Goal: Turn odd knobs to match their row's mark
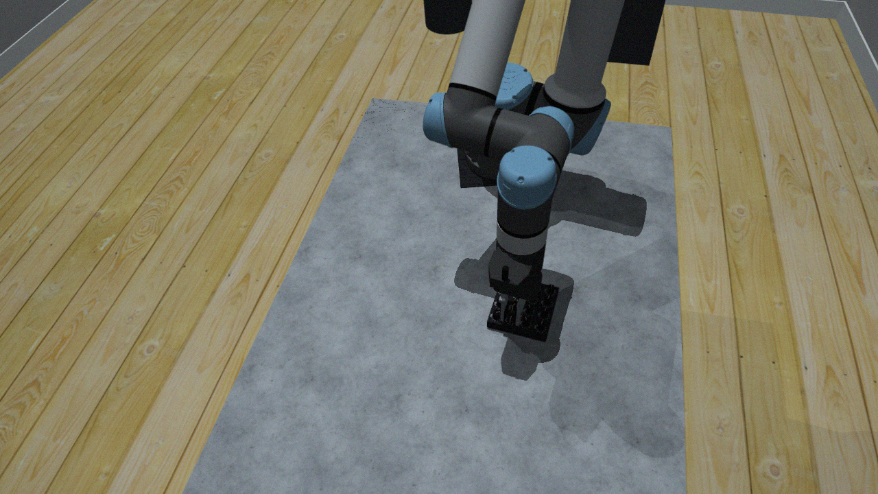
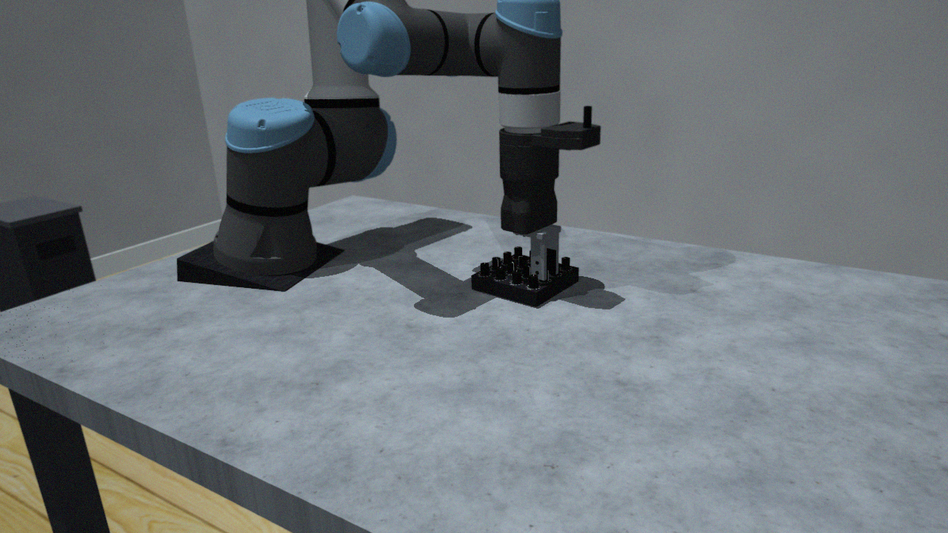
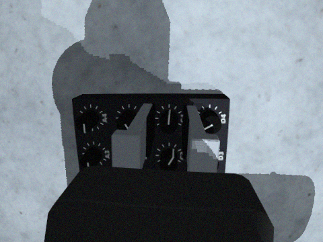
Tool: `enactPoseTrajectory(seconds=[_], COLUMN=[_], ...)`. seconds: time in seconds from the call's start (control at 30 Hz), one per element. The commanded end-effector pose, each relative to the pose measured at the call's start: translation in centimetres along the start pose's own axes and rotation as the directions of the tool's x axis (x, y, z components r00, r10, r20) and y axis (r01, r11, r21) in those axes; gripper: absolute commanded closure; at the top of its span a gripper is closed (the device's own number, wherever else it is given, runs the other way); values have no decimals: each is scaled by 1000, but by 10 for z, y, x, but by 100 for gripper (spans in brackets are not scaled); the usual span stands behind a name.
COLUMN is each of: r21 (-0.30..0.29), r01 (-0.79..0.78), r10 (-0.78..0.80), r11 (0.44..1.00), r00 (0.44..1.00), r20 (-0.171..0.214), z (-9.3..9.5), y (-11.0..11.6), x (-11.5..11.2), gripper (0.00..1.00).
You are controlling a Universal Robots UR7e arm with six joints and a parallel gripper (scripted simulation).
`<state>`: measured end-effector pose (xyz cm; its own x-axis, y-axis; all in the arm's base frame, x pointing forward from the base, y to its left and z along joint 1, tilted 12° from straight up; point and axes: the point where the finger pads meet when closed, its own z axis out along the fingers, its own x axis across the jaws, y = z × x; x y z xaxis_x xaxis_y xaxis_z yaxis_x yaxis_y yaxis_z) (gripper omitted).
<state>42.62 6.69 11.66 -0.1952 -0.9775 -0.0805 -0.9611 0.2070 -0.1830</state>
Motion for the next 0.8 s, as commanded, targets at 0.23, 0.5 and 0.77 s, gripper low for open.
enactPoseTrajectory(seconds=[0.23, 0.5, 0.77], r21=[1, 1, 1], r01=[0, 0, 0], r10=[0, 0, 0], r11=[1000, 1000, 1000], r00=[1000, 1000, 1000], r20=[0, 0, 0], z=[-13, -30, -38], y=[0, 0, 0], x=[0, 0, 0], gripper=[54, 54, 54])
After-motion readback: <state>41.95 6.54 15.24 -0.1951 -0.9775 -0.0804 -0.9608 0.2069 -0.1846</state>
